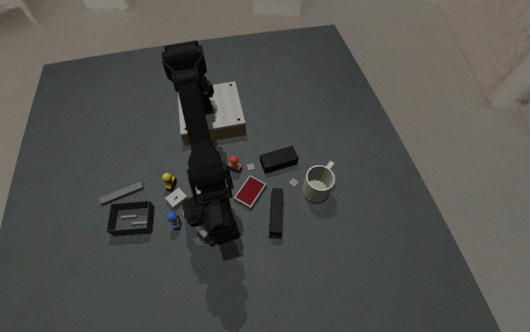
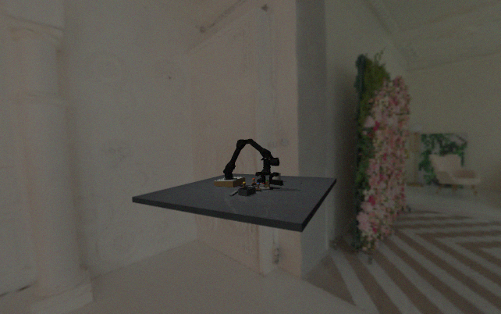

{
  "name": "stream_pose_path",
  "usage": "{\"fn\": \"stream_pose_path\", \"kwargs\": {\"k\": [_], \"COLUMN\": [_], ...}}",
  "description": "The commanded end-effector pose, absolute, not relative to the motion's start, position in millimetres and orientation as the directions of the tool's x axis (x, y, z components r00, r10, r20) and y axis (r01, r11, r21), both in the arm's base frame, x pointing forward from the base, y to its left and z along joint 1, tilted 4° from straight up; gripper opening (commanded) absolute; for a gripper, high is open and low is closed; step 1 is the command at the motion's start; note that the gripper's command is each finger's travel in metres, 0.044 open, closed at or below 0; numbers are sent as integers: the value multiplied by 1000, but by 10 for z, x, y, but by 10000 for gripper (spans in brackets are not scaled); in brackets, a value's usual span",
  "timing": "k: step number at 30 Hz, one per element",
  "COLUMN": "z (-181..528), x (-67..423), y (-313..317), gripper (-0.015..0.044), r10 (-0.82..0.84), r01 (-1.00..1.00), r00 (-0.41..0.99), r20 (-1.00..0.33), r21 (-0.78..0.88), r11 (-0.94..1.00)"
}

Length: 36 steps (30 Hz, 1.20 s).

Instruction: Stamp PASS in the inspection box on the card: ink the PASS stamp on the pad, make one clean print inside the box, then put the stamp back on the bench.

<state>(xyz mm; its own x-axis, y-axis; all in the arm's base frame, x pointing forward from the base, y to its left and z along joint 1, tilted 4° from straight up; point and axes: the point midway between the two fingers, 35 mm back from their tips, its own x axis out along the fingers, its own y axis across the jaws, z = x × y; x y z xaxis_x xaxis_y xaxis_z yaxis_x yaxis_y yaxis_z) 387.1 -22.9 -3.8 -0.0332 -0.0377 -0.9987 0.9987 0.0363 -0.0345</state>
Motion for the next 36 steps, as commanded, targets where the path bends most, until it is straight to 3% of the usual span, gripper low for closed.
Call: {"fn": "stream_pose_path", "kwargs": {"k": [1,5,12,36], "z": [-34,71,1106,1139], "x": [3872,3894,3904,3900], "y": [-229,-228,-210,-215], "gripper": [262,262,262,262], "r10": [-38,-37,-34,-38], "r01": [999,999,999,999], "r00": [-32,-33,-38,-36], "r20": [-999,-999,-999,-999], "r21": [-34,-34,-39,-37], "r11": [36,36,35,38]}}
